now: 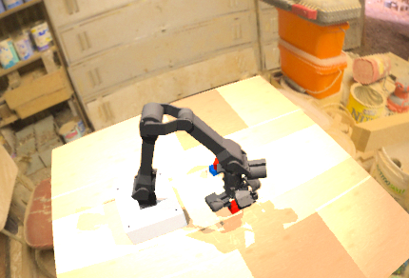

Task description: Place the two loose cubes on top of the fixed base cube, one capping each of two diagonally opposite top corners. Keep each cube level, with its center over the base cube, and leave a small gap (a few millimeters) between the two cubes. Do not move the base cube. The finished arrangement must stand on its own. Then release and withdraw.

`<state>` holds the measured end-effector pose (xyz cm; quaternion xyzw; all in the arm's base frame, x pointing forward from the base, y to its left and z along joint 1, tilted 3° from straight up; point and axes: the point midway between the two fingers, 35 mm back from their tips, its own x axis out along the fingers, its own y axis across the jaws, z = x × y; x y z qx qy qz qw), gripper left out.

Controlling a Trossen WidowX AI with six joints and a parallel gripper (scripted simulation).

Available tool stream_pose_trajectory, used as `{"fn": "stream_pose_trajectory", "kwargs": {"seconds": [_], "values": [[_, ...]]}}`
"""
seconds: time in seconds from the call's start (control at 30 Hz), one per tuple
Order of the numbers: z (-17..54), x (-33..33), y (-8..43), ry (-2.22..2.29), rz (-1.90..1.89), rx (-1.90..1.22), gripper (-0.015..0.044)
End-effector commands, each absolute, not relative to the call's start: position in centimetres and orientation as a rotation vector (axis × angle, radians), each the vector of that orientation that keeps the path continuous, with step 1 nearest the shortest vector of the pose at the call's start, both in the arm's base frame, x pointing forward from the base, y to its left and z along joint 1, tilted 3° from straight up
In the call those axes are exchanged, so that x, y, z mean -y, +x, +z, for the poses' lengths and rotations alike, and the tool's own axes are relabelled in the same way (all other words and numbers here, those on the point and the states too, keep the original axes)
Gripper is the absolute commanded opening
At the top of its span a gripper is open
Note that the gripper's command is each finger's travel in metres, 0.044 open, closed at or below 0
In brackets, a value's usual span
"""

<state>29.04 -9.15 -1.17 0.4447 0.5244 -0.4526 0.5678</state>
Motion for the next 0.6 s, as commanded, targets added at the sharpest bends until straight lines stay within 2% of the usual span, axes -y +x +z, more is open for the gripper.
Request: {"fn": "stream_pose_trajectory", "kwargs": {"seconds": [0.0, 0.57], "values": [[0.5, 9.3, 29.4, 1.043, -1.056, -1.215, 0.0105], [5.9, 9.0, 29.2, 1.043, -1.056, -1.215, 0.0105]]}}
